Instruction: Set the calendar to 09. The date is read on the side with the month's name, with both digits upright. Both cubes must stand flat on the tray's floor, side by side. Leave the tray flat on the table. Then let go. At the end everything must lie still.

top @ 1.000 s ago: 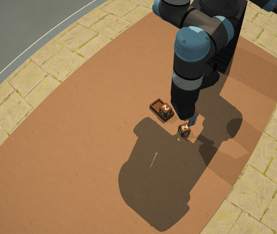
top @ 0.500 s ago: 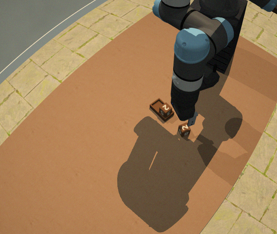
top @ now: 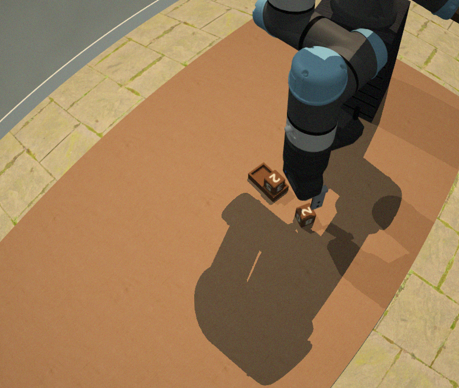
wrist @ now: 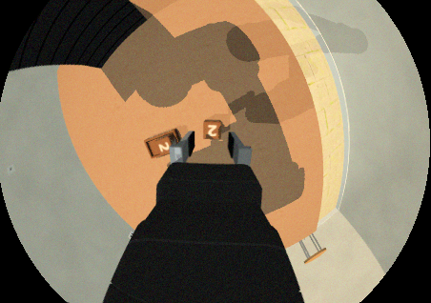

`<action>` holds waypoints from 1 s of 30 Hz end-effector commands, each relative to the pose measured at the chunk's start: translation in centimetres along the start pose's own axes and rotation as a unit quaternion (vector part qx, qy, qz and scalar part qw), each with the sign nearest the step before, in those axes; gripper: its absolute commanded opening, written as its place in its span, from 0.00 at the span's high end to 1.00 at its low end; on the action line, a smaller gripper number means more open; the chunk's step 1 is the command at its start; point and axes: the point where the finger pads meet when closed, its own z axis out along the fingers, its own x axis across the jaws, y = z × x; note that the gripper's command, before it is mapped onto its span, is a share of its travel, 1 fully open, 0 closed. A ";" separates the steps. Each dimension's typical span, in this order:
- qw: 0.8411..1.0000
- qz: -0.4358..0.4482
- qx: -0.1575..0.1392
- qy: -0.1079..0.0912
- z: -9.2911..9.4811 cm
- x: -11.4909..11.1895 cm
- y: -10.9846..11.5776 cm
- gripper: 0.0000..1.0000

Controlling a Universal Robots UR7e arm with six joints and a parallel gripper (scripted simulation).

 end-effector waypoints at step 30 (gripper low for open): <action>1.000 0.000 -0.001 0.000 1.2 0.0 0.0 0.10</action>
